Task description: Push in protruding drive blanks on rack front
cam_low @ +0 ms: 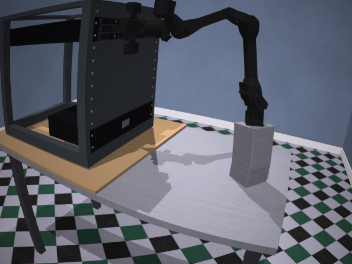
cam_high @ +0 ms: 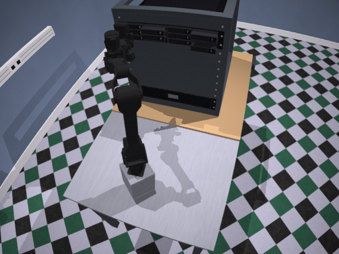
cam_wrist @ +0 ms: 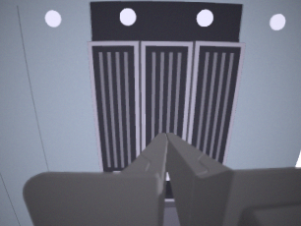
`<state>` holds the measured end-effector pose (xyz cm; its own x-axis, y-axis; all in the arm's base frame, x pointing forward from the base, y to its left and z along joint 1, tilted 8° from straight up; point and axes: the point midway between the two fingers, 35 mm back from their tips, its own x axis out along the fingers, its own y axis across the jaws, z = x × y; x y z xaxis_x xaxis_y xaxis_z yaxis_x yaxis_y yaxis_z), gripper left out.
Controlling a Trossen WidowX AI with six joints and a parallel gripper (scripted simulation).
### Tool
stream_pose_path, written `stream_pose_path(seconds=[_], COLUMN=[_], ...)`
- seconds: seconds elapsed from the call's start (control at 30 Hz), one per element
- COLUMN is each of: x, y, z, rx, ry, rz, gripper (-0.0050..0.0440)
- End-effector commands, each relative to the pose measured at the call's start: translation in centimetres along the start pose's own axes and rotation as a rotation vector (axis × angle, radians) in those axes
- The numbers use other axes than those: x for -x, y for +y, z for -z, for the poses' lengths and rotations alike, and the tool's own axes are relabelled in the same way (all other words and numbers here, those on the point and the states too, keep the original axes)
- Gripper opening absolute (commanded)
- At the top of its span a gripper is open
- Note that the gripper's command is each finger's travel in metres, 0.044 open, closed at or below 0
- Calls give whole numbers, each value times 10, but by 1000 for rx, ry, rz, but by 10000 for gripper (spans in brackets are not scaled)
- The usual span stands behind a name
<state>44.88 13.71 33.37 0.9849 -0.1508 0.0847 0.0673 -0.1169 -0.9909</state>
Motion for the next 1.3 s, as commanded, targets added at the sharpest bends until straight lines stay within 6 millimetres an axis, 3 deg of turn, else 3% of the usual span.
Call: stream_pose_path(seconds=[0.0, 1.27], x=[-2, -9], y=[-10, -11], z=[2, 2], rx=[-17, -17], ry=[1, 1], rz=[18, 18], gripper=[-50, -50])
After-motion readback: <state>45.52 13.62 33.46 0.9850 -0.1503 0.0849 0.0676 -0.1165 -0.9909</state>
